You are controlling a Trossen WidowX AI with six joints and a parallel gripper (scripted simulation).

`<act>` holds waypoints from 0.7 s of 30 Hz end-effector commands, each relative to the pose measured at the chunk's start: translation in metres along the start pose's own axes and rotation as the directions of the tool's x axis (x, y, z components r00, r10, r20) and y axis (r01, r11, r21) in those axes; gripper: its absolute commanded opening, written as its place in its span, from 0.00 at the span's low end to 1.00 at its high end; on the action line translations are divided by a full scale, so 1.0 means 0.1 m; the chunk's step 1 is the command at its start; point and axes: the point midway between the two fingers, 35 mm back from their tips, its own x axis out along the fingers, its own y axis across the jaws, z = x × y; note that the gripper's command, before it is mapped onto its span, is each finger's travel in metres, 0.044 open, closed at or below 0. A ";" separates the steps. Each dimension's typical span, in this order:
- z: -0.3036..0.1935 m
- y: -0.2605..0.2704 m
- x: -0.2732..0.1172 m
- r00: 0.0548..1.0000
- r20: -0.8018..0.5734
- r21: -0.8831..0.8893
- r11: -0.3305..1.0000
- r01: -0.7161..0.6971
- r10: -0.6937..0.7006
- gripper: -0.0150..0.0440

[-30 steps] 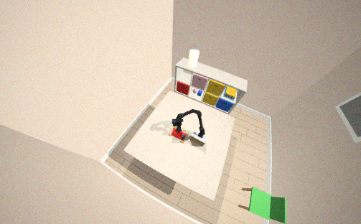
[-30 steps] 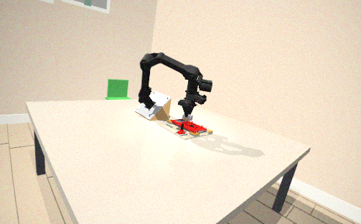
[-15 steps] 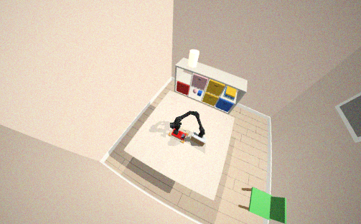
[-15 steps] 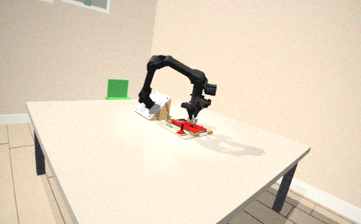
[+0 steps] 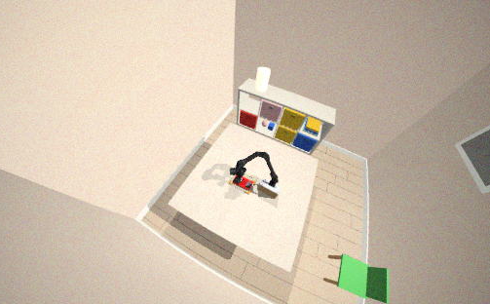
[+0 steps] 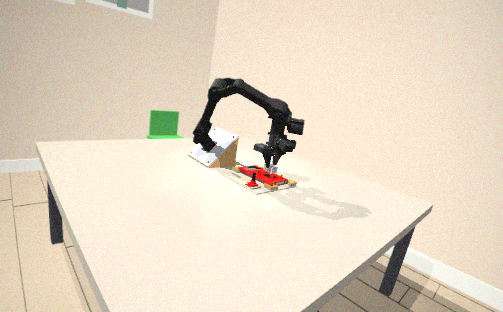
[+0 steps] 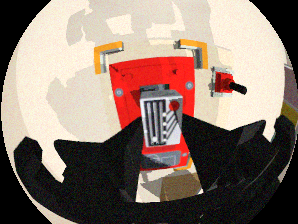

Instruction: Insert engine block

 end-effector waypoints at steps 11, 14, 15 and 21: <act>0.00 0.01 0.00 1.000 0.000 -0.024 1.000 -0.004 0.004 0.53; 0.00 0.02 0.00 1.000 0.000 -0.035 0.999 -0.004 0.004 0.53; 0.01 0.02 0.00 1.000 0.000 -0.039 0.999 -0.004 0.004 0.53; 0.01 0.02 0.00 1.000 0.000 -0.039 0.999 -0.004 0.004 0.53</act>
